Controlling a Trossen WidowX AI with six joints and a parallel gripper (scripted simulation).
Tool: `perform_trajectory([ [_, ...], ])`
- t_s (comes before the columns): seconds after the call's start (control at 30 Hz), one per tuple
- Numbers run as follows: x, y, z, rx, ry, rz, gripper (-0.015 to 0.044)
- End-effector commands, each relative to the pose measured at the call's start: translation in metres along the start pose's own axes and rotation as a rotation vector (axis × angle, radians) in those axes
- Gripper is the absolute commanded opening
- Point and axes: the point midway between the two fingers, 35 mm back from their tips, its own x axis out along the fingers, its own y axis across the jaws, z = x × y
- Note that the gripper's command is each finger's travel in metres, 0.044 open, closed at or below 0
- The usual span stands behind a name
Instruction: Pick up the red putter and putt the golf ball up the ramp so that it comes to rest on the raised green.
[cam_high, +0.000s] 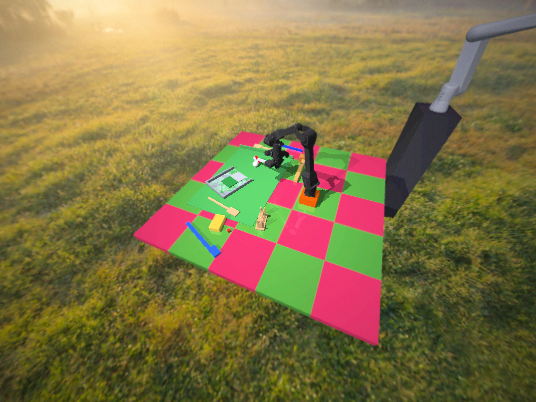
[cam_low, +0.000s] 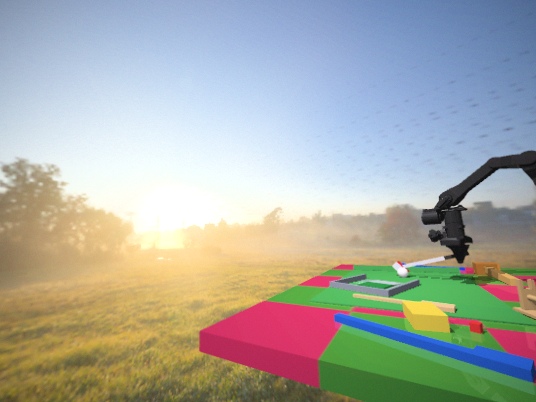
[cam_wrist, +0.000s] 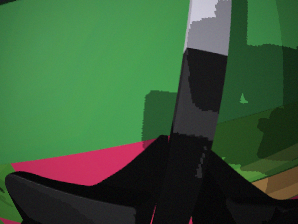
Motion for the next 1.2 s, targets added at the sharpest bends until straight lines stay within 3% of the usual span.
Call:
perform_trajectory([
  [0.0,-0.002,0.050,-0.008,-0.007,-0.005,0.011,0.0000],
  [0.27,-0.011,0.052,-0.007,-0.007,-0.005,0.011,0.0000],
  [0.6,-0.061,0.051,-0.008,-0.007,-0.005,0.011,0.0000],
  [1.17,-0.054,0.051,-0.008,-0.013,0.004,0.009,0.0000],
])
